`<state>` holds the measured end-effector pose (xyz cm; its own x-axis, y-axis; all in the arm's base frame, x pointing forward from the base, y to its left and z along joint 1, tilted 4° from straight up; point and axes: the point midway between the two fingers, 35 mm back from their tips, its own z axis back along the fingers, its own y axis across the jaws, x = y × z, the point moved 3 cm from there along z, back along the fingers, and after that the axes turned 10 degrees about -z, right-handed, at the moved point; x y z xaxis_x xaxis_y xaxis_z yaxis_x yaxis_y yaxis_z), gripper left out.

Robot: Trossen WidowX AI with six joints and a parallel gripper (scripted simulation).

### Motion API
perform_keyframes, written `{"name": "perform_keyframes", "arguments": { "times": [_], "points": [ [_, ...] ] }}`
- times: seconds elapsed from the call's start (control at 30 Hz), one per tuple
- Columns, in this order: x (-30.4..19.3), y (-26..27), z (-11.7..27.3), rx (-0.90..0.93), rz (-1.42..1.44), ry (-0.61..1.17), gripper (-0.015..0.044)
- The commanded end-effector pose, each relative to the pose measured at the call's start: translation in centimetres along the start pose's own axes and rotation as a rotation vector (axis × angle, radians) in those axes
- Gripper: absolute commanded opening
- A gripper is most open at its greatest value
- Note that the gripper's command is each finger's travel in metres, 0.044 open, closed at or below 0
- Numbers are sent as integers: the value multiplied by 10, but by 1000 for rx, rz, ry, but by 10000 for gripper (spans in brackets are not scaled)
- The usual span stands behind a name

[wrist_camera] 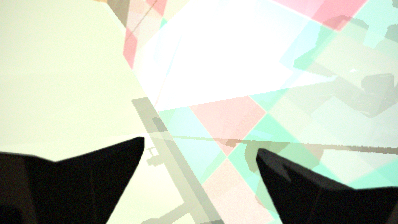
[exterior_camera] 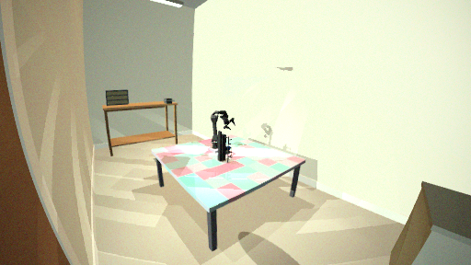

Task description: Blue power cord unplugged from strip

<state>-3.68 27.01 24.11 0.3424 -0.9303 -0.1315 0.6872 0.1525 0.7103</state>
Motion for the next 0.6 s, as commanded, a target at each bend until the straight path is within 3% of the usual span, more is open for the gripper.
{"name": "perform_keyframes", "arguments": {
  "times": [0.0, 0.27, 0.57],
  "points": [
    [0, 1, -1, -2, 11, -5, 374],
    [28, 40, -60, -165, 472, -183, 164],
    [79, 79, -112, -439, 967, -207, 160]
  ]
}}
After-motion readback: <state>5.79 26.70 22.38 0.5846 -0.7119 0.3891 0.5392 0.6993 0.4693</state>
